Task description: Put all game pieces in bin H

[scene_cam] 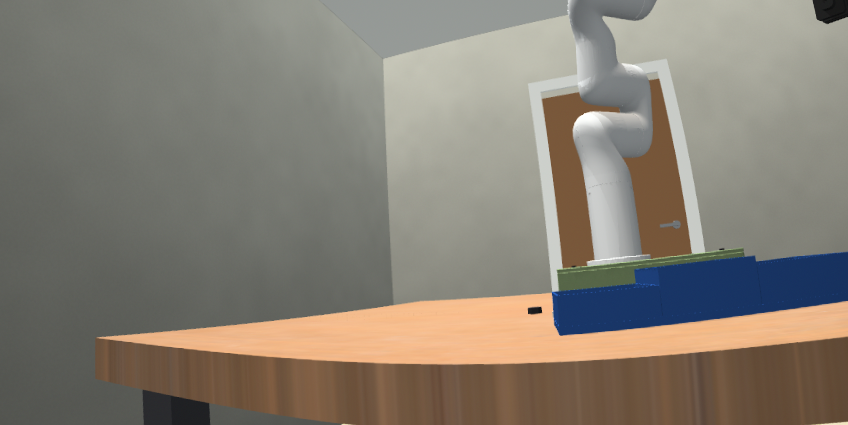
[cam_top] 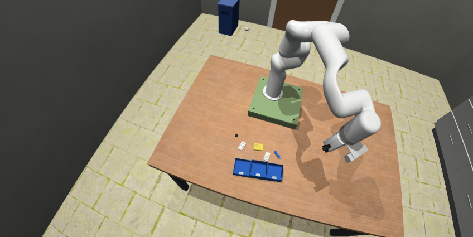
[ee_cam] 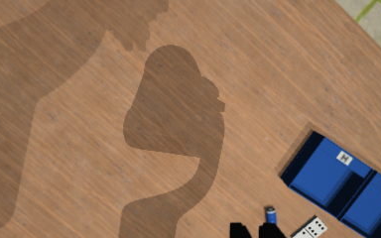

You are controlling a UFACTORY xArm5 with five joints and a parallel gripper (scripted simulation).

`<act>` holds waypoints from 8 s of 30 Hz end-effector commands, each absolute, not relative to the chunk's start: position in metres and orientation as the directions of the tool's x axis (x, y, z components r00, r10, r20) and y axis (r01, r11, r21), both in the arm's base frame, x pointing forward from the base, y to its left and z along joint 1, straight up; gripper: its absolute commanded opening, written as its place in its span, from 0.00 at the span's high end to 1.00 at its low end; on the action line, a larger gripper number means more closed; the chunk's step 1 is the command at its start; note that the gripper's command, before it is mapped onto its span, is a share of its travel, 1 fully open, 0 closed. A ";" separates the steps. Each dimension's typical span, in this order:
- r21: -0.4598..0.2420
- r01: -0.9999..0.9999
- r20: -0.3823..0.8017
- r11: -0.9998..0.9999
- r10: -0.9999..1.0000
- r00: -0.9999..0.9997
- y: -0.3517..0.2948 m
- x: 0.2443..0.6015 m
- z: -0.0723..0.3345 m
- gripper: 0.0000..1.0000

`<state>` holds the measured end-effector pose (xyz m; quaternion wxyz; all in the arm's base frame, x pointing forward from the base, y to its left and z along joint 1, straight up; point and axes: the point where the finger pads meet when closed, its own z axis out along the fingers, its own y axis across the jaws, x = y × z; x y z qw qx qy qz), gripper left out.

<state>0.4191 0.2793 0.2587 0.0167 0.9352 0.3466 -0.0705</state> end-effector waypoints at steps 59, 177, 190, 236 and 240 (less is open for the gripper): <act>0.002 -0.003 0.005 -1.000 -0.003 1.000 -0.001 0.381 0.165 0.91; 0.002 0.133 0.005 -0.991 0.133 0.991 0.006 0.466 0.040 0.91; 0.002 0.133 0.005 -0.991 0.133 0.991 0.006 0.466 0.040 0.91; 0.002 0.133 0.005 -0.991 0.133 0.991 0.060 0.458 0.040 0.91; 0.002 0.133 0.005 -0.991 0.133 0.991 0.080 0.455 0.040 0.91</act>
